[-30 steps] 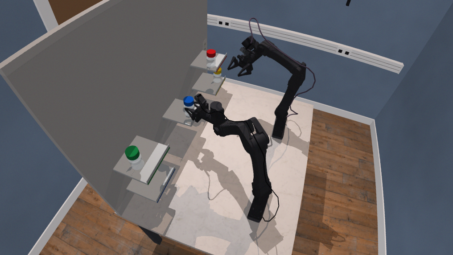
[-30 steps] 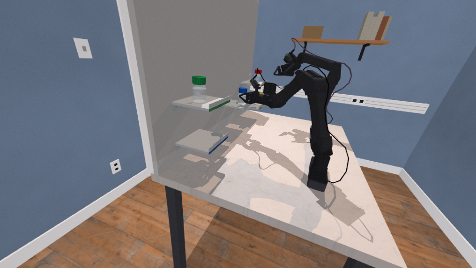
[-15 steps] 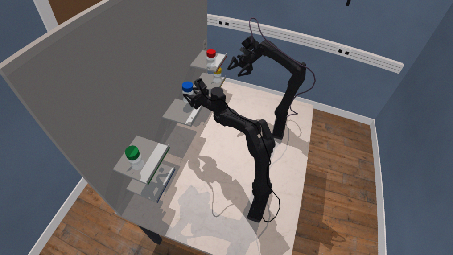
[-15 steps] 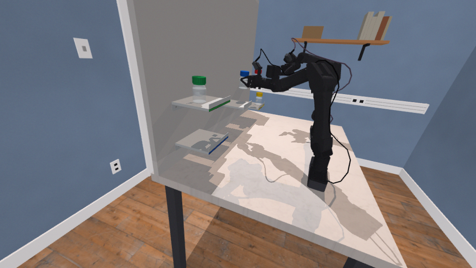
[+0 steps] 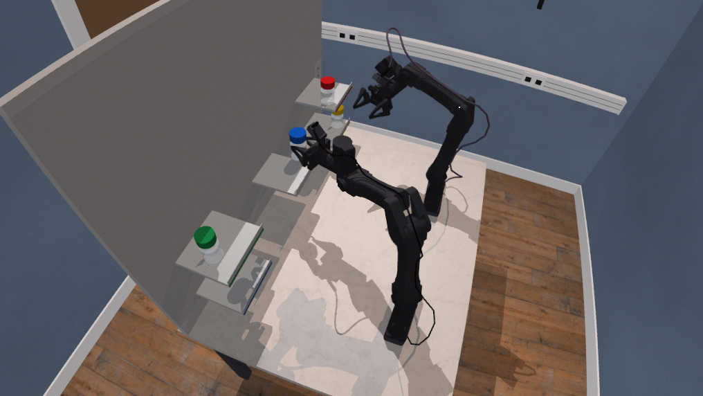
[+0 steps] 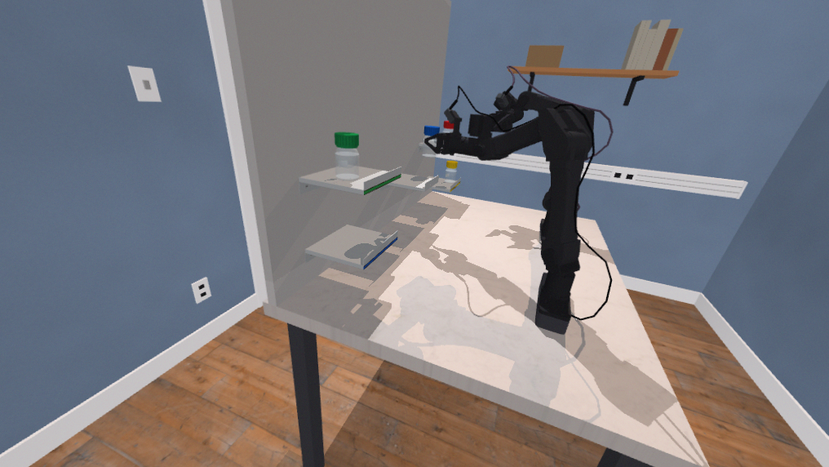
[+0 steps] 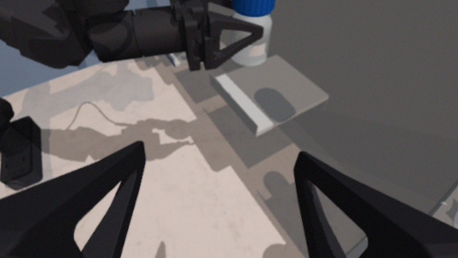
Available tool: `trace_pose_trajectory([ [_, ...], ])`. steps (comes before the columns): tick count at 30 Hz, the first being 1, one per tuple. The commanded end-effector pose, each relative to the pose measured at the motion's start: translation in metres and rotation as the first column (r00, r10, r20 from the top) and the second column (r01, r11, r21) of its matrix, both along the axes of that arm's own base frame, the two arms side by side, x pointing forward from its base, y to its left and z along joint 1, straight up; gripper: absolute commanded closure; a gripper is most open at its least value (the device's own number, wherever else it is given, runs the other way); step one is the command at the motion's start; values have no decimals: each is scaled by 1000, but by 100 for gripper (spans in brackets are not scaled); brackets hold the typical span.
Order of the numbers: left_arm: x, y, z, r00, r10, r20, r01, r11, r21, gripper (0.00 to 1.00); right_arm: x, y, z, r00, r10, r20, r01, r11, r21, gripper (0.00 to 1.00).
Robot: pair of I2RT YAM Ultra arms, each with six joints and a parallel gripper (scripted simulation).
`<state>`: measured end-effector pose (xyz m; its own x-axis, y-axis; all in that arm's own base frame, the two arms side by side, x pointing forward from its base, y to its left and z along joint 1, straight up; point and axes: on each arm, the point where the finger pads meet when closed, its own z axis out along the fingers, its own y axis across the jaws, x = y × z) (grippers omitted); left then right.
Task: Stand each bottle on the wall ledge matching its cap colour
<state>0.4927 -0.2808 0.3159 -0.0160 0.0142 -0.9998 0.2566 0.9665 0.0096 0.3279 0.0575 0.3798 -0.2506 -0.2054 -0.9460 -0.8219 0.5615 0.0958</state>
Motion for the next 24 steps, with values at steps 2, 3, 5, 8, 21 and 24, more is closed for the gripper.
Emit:
trace_pose_trajectory([
  [2, -17, 5, 48, 995, -1, 104, 9, 997, -81, 48, -4, 2, 7, 1000, 15, 6, -15, 1000, 19, 12],
  [3, -21, 6, 49, 994, 0, 105, 8, 997, -82, 48, -4, 2, 7, 1000, 15, 6, -15, 1000, 19, 12],
  [5, -33, 7, 54, 993, -4, 117, 15, 996, -93, 48, -4, 2, 7, 1000, 15, 6, -15, 1000, 19, 12],
  [8, -47, 11, 54, 993, -5, 121, 17, 995, -98, 48, -4, 2, 7, 1000, 15, 6, -15, 1000, 19, 12],
  [21, -90, 25, 38, 997, 1, 83, 5, 997, -76, 48, -4, 2, 7, 1000, 15, 6, -15, 1000, 19, 12],
  [24, -97, 27, 33, 997, 4, 74, 1, 998, -69, 48, -4, 2, 7, 1000, 15, 6, -15, 1000, 19, 12],
])
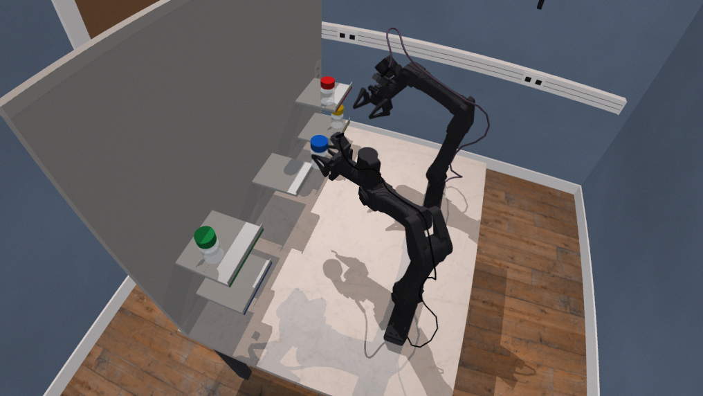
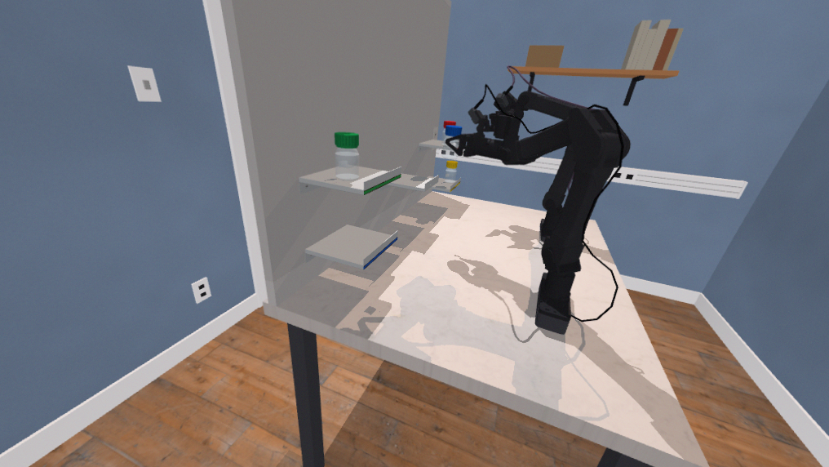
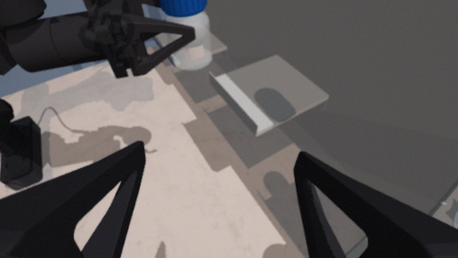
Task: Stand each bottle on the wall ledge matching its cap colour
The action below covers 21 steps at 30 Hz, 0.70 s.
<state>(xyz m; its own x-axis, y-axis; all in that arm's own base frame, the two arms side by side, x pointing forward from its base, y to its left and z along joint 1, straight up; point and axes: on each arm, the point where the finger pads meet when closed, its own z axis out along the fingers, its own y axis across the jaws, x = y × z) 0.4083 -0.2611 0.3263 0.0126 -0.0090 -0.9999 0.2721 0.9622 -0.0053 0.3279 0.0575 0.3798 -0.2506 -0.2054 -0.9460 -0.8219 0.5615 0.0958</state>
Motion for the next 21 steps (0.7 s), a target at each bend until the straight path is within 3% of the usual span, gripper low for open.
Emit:
trace_pose_trajectory([
  [1, -14, 9, 21, 999, 22, 40, -20, 999, -43, 48, -4, 2, 7, 1000, 15, 6, -15, 1000, 19, 12],
  [9, -13, 24, 2, 997, 72, 1, -72, 997, -5, 48, -4, 2, 7, 1000, 15, 6, -15, 1000, 19, 12],
  [21, -12, 24, 7, 997, 72, 8, -71, 997, -13, 48, -4, 2, 7, 1000, 15, 6, -15, 1000, 19, 12],
])
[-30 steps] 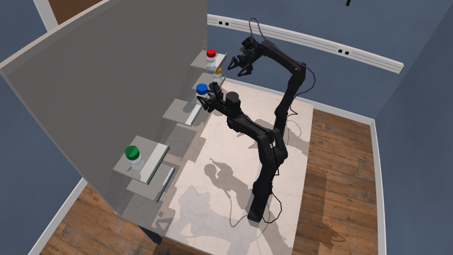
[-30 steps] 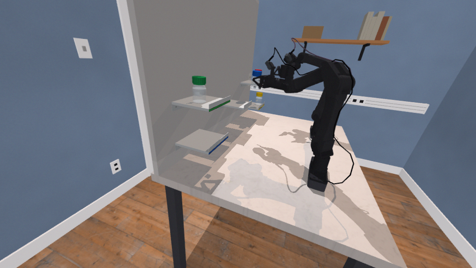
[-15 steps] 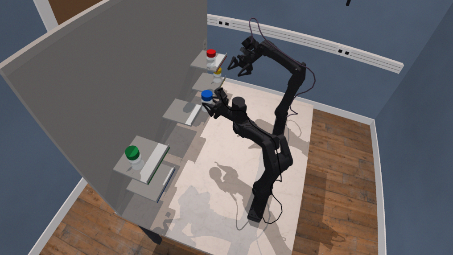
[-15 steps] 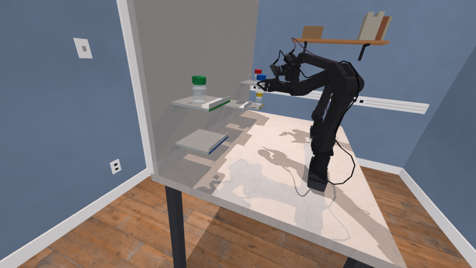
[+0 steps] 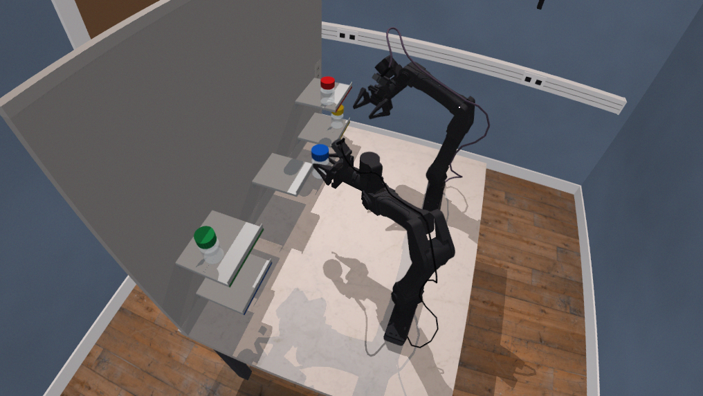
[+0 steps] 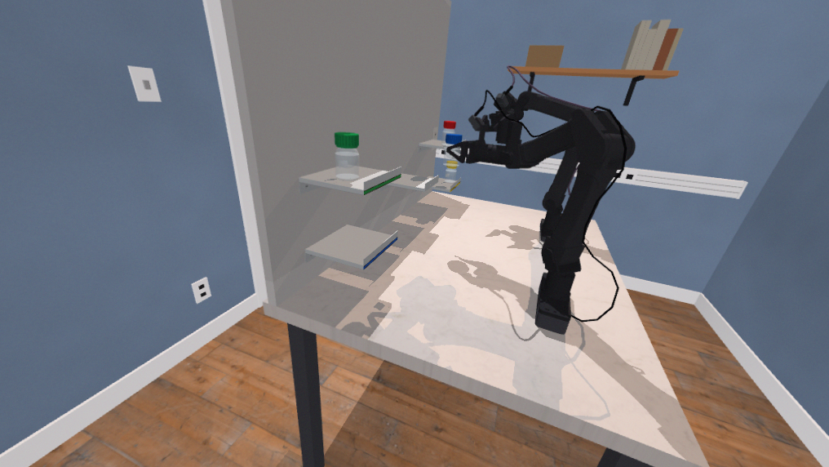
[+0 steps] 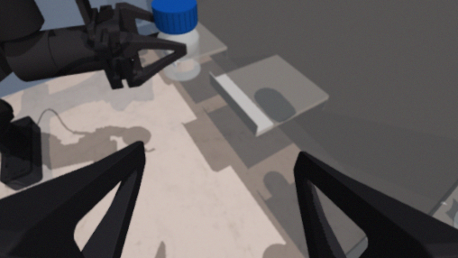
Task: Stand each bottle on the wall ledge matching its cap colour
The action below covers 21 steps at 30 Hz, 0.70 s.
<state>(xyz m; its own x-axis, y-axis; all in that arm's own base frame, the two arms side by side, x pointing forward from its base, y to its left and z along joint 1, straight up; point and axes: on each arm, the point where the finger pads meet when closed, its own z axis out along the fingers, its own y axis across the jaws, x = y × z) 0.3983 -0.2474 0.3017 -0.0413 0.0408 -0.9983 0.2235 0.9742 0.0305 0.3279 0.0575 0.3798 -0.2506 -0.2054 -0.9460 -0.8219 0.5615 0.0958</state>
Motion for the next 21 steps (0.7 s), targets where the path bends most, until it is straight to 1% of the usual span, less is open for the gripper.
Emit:
trace_pose_trajectory([
  [1, -2, 10, 32, 998, 23, 63, -19, 998, -62, 48, -4, 2, 7, 1000, 15, 6, -15, 1000, 19, 12],
  [3, -4, 5, 37, 997, -9, 81, 15, 997, -76, 48, -2, 2, 8, 1000, 17, 3, -17, 1000, 21, 12],
  [5, -5, 7, 31, 996, -31, 83, 38, 997, -75, 48, 7, 0, 1, 1000, -13, -6, 13, 1000, -13, 12],
  [7, -5, 7, 31, 996, -31, 83, 38, 997, -75, 48, 7, 0, 1, 1000, -13, -6, 13, 1000, -13, 12],
  [11, -10, 26, 22, 990, -94, 106, 102, 992, -73, 48, 28, 9, -14, 997, -67, -34, 64, 994, -94, 12],
  [13, -11, 49, 9, 986, -122, 114, 130, 990, -59, 48, 44, 27, -26, 994, -97, -49, 89, 986, -141, 12],
  [15, -15, 72, -6, 982, -148, 118, 155, 987, -47, 48, 56, 44, -30, 990, -138, -40, 129, 977, -172, 12],
  [18, -19, 100, -25, 978, -170, 119, 175, 984, -30, 48, 69, 76, -37, 985, -171, -32, 162, 969, -187, 12],
  [20, -18, 120, -35, 979, -166, 118, 170, 985, -24, 48, 72, 101, -39, 984, -176, -24, 169, 968, -186, 12],
  [21, -15, 129, -47, 982, -164, 99, 167, 986, -20, 48, 73, 114, -39, 984, -180, -21, 173, 968, -182, 12],
])
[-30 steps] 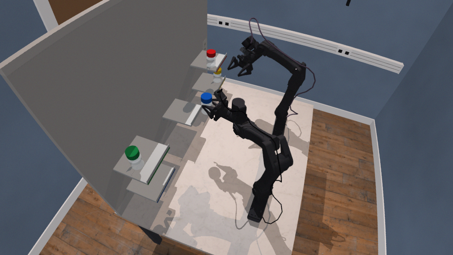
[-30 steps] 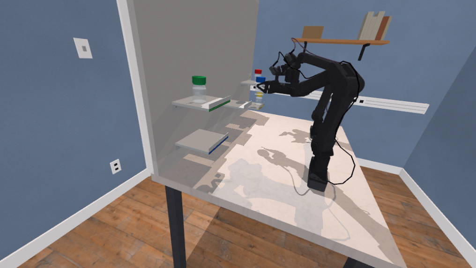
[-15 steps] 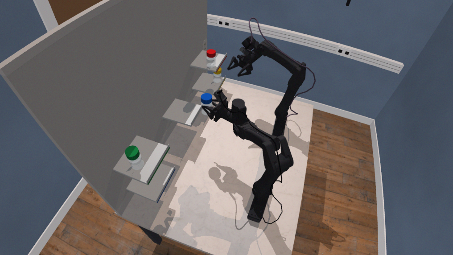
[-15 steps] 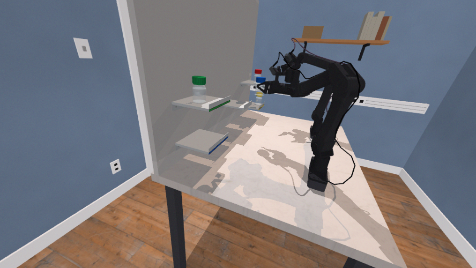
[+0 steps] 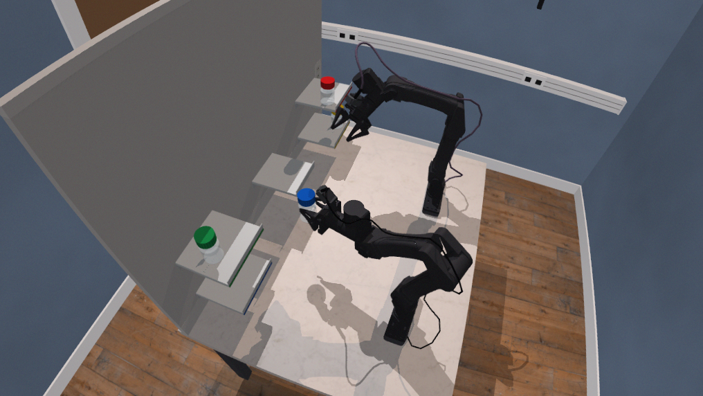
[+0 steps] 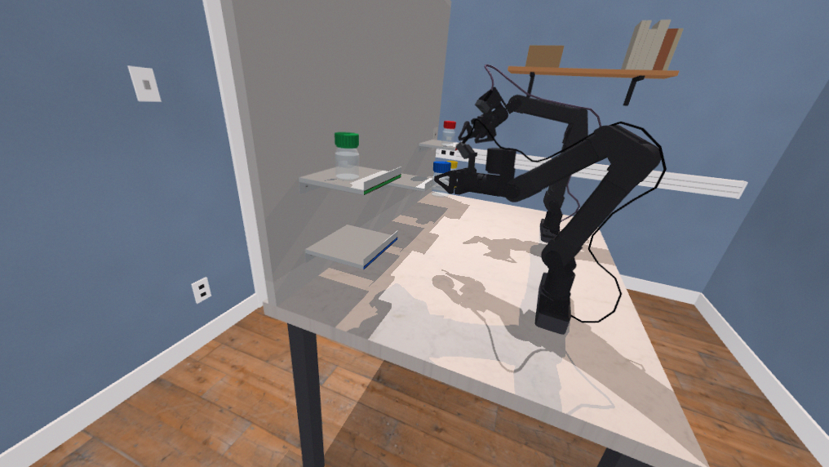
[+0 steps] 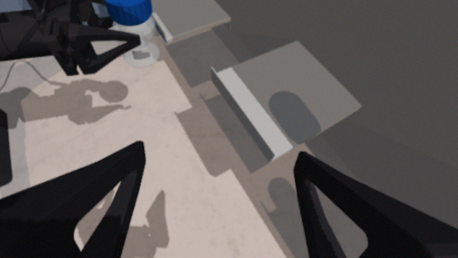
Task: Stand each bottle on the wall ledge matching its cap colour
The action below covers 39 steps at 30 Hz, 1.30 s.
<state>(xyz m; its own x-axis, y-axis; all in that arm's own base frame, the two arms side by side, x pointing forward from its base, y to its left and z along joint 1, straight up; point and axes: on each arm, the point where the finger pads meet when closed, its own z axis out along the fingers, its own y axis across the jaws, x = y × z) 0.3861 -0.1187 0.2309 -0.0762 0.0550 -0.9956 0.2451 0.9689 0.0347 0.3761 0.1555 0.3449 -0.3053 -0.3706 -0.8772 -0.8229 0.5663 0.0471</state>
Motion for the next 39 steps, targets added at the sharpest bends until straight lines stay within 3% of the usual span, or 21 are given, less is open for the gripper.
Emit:
trace_pose_trajectory([
  [1, -3, 11, 18, 981, -139, 133, 144, 989, -31, 48, 25, 28, -5, 981, -187, 47, 188, 982, 0, 12],
  [3, -3, 11, 18, 981, -139, 133, 144, 989, -31, 48, 25, 28, -5, 981, -187, 47, 188, 982, 0, 12],
  [9, -1, 80, -16, 989, -91, 115, 93, 996, -8, 48, 9, 116, -3, 978, -199, 66, 194, 978, 74, 12],
  [18, -1, 157, -51, 997, -7, 77, 7, 1000, -1, 48, -68, 228, -2, 993, -106, 51, 95, 978, 184, 12],
  [27, 3, 172, -54, 996, 48, 71, -47, 999, -12, 48, -83, 240, -11, 997, -64, 40, 56, 984, 166, 12],
  [39, -9, 169, -53, 942, 323, 94, -319, 946, -53, 48, -83, 240, -11, 997, -66, 40, 58, 984, 166, 12],
])
